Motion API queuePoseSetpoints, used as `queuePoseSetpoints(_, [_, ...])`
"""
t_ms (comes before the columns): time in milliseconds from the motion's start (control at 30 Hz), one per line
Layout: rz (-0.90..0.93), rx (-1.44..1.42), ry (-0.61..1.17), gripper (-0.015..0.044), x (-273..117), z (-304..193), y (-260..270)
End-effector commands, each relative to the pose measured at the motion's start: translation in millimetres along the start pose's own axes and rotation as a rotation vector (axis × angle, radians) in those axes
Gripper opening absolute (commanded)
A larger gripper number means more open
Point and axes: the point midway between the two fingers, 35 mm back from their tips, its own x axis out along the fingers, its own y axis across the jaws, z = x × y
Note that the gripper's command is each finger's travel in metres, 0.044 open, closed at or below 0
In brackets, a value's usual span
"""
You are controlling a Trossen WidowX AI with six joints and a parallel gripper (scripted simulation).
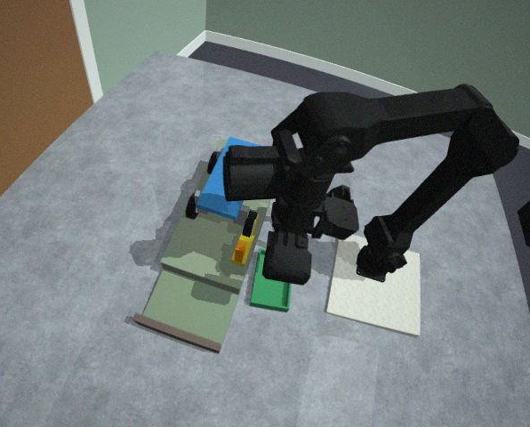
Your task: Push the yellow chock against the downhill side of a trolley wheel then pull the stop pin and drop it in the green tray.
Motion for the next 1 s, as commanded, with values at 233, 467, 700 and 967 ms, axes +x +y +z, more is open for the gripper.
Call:
queuePoseSetpoints(233, [-0.056, 0.001, 0.001, 0.0000, 10, 7, -2])
queuePoseSetpoints(467, [-0.169, 0.000, 0.005, 0.0000, 31, 6, -10])
queuePoseSetpoints(700, [-0.182, 0.000, 0.006, 0.0000, 53, 6, -21])
queuePoseSetpoints(967, [-0.183, 0.000, 0.006, 0.0000, 68, 6, -31])
